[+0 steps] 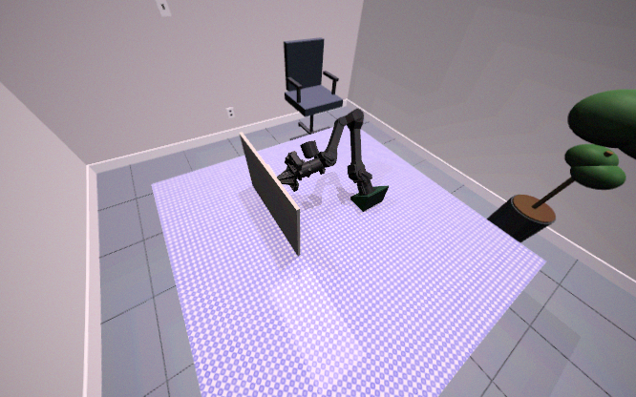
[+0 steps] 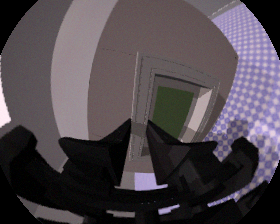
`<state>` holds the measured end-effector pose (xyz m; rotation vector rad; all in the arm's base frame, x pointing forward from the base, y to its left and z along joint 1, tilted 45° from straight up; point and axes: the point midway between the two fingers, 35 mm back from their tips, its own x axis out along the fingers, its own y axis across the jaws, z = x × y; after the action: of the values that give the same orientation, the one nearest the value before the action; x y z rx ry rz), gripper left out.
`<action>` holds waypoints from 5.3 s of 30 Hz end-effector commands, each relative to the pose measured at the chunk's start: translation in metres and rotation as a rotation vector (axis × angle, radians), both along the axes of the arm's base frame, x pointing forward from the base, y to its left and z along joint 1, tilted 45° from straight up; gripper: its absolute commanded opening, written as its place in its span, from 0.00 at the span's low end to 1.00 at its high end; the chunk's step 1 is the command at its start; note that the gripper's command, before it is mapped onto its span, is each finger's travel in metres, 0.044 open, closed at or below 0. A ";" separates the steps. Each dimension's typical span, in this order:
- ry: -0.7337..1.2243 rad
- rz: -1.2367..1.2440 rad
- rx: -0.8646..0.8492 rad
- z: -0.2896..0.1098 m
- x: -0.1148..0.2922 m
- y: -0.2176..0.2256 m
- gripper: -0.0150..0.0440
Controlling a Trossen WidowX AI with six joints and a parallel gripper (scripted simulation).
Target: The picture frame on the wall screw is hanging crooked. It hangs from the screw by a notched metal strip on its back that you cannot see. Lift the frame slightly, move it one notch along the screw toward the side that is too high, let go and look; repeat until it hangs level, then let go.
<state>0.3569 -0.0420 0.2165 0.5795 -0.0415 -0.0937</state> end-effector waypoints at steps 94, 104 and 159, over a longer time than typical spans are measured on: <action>0.029 0.000 -0.206 0.024 -0.111 0.056 0.69; 0.029 0.000 -0.206 0.024 -0.111 0.056 0.69; 0.029 0.000 -0.206 0.024 -0.111 0.056 0.69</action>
<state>0.2466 0.0148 0.2404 0.3757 -0.0215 -0.0940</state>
